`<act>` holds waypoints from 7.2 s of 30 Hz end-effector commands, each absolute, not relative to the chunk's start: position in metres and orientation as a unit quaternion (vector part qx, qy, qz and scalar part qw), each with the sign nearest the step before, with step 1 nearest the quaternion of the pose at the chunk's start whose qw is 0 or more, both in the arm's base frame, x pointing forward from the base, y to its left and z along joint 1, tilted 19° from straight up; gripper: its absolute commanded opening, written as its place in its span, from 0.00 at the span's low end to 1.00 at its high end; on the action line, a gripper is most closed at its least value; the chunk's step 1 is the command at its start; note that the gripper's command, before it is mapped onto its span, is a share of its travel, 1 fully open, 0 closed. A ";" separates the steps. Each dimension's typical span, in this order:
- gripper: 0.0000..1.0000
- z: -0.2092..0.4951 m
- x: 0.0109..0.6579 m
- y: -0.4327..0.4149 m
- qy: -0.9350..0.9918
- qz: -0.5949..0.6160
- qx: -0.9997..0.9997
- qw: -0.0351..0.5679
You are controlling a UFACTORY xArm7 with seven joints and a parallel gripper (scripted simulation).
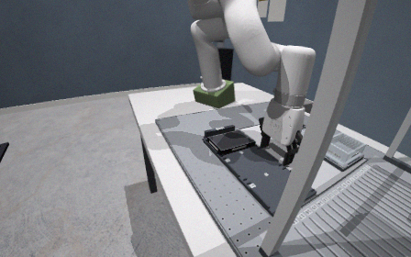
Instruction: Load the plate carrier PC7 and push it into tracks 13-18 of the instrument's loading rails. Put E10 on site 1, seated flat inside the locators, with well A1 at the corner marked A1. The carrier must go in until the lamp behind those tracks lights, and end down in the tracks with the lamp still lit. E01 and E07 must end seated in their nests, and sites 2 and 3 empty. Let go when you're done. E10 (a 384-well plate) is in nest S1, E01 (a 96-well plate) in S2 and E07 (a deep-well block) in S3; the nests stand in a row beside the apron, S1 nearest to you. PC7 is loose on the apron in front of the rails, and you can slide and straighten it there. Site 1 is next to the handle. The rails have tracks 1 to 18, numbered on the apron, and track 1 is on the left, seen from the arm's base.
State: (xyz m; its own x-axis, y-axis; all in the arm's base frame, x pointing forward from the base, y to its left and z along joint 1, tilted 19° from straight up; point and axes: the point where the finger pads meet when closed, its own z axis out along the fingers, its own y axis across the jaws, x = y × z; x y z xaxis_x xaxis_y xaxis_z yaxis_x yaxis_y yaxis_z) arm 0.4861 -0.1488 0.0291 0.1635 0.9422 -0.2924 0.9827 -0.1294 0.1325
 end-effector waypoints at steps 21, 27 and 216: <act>1.00 0.042 0.488 -0.139 0.644 -0.067 0.748 0.149; 1.00 0.049 0.487 -0.137 0.644 -0.067 0.748 0.149; 1.00 0.119 0.454 -0.319 0.643 -0.068 0.748 0.150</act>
State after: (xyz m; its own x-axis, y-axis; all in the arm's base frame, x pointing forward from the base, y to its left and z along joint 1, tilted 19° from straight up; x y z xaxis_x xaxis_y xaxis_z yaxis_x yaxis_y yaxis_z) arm 0.4513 -0.3170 0.1215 0.1630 0.9425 -0.2918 0.9828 -0.1290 0.1324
